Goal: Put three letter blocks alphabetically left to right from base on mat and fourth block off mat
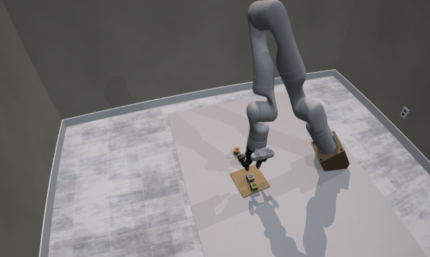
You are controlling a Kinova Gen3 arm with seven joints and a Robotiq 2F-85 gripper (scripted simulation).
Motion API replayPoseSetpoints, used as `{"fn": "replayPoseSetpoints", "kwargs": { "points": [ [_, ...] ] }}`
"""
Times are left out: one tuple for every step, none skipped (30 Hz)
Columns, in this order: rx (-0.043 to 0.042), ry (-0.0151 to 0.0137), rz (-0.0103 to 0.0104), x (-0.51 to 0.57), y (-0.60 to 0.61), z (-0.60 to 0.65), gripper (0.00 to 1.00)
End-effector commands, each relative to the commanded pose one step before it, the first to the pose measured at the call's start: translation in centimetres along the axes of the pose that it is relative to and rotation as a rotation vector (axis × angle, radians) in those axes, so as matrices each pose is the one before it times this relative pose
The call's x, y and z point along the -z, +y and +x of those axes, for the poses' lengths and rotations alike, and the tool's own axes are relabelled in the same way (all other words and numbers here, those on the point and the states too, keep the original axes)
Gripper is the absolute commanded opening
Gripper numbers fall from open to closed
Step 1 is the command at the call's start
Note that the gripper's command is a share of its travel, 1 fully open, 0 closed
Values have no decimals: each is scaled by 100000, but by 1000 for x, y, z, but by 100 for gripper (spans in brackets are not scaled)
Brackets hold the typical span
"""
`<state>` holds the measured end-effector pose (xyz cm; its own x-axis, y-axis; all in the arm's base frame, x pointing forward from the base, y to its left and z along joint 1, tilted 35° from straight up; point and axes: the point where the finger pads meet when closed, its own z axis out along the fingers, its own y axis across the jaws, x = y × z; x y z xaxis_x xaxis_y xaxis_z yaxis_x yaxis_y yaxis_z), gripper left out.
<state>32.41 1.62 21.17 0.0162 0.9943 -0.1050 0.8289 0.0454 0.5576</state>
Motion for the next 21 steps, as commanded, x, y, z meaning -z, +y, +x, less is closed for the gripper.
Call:
{"fn": "replayPoseSetpoints", "kwargs": {
  "points": [
    [-24, 156, -339, 120, 96, 37, 46],
    [0, 3, 1, 16, 0, 1, 46],
    [0, 2, 1, 13, 0, 1, 46],
    [0, 2, 1, 11, 0, 1, 46],
    [0, 2, 1, 9, 0, 0, 46],
    [0, 2, 1, 7, 0, 0, 46],
    [0, 1, 0, 6, 0, 0, 46],
    [0, 1, 0, 4, 0, 0, 46],
    [0, 1, 0, 3, 0, 0, 46],
    [0, 0, 0, 2, 0, 0, 46],
    [0, 0, 0, 0, 0, 0, 46],
    [0, 0, 0, 0, 0, 0, 46],
    [0, 0, 0, 1, 0, 0, 46],
    [0, 0, 0, 0, 0, 0, 46],
    [0, 0, 0, 0, 0, 0, 46],
    [0, 0, 0, 0, 0, 0, 100],
    [0, 0, 0, 0, 0, 0, 100],
    [0, 0, 0, 0, 0, 0, 100],
    [0, 0, 0, 0, 0, 0, 100],
    [0, 0, 0, 0, 0, 0, 100],
    [0, 0, 0, 0, 0, 0, 100]
  ]
}}
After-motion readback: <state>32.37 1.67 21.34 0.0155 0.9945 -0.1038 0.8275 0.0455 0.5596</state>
